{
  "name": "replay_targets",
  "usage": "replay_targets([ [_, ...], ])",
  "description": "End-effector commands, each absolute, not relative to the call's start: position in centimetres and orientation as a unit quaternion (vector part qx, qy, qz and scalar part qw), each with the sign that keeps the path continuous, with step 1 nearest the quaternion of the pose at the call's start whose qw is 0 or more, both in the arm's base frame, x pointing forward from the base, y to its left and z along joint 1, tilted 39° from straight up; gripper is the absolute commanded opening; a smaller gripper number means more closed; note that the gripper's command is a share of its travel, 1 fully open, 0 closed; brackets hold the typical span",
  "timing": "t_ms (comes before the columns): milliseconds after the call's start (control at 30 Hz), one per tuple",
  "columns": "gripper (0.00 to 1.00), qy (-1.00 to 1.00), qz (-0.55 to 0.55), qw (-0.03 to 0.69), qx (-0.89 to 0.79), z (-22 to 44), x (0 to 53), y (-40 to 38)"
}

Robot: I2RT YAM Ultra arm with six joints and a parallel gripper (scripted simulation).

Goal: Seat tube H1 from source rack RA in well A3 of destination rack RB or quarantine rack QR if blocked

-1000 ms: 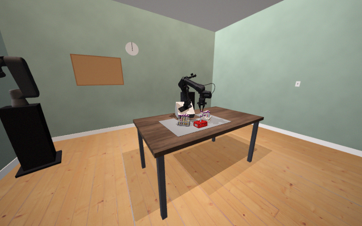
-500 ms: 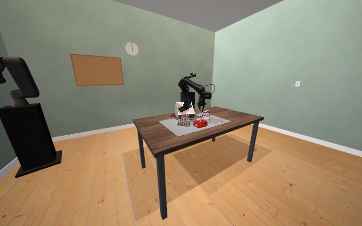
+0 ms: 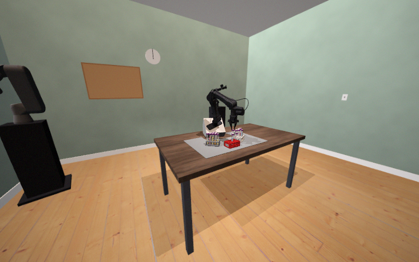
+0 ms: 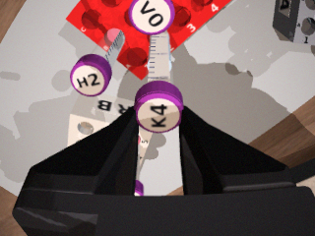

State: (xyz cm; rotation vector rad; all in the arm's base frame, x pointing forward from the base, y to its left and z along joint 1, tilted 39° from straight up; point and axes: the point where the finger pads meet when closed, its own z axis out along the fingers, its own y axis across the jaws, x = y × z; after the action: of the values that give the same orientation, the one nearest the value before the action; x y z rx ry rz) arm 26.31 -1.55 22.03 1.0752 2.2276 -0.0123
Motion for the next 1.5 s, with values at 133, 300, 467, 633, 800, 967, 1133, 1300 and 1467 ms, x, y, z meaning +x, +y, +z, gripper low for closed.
replay_targets([
  [133,0.0,0.85,0.0,0.336,0.406,22.0,26.5,-1.6],
  [300,0.0,0.853,-0.006,0.329,0.406,21.3,26.7,-1.7],
  [467,0.0,0.853,-0.01,0.325,0.407,20.9,27.0,-1.9],
  [633,0.0,0.843,0.002,0.348,0.41,22.4,27.0,-2.1],
  [800,0.0,0.846,0.001,0.343,0.409,21.8,27.1,-2.1],
  [967,0.0,0.851,-0.006,0.333,0.407,20.8,27.1,-2.2],
  [1133,0.0,0.851,-0.01,0.329,0.408,20.5,27.4,-2.3],
  [1300,0.0,0.85,-0.01,0.332,0.409,20.4,27.4,-2.4],
  [1467,0.0,0.853,-0.013,0.326,0.407,19.8,27.6,-2.4],
])
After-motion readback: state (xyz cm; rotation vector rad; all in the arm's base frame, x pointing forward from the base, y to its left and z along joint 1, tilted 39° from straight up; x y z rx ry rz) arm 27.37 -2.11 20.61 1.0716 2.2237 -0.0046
